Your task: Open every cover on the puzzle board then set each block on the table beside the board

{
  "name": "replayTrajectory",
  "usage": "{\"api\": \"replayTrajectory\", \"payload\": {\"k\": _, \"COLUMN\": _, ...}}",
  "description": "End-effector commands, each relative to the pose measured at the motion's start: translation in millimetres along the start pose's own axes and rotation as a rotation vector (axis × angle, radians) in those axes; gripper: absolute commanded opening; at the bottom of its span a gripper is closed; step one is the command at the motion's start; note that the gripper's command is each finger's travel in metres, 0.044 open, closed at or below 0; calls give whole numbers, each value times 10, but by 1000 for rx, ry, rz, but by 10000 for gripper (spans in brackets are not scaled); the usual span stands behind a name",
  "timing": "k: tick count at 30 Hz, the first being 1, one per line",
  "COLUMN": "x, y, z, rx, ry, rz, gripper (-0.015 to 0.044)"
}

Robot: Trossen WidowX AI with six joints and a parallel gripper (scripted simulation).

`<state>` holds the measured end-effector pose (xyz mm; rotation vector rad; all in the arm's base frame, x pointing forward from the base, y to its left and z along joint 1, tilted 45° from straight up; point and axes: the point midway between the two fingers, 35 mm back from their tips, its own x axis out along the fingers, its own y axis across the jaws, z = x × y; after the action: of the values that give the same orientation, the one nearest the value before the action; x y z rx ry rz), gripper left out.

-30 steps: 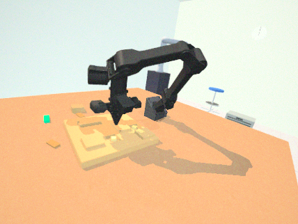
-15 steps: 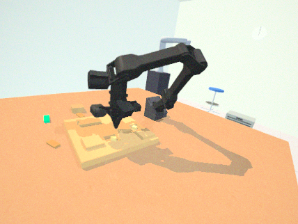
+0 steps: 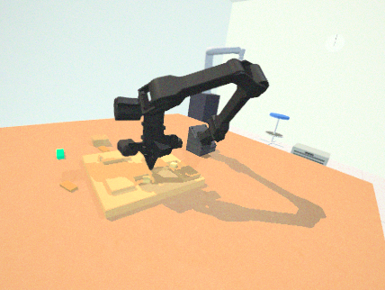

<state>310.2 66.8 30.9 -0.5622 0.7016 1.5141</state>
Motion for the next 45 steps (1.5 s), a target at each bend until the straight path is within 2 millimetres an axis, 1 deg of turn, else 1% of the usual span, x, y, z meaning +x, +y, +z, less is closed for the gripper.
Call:
{"api": "replayTrajectory", "payload": {"k": 1, "x": 18, "y": 36, "z": 20, "rx": 2, "ry": -5, "rz": 2, "gripper": 0}}
{"api": "replayTrajectory", "payload": {"k": 13, "x": 23, "y": 184, "z": 64, "rx": 3, "ry": -5, "rz": 3, "gripper": 0}}
{"api": "replayTrajectory", "payload": {"k": 18, "x": 22, "y": 215, "z": 66, "rx": 3, "ry": -5, "rz": 3, "gripper": 0}}
{"api": "replayTrajectory", "payload": {"k": 45, "x": 23, "y": 531, "z": 47, "rx": 4, "ry": -5, "rz": 4, "gripper": 0}}
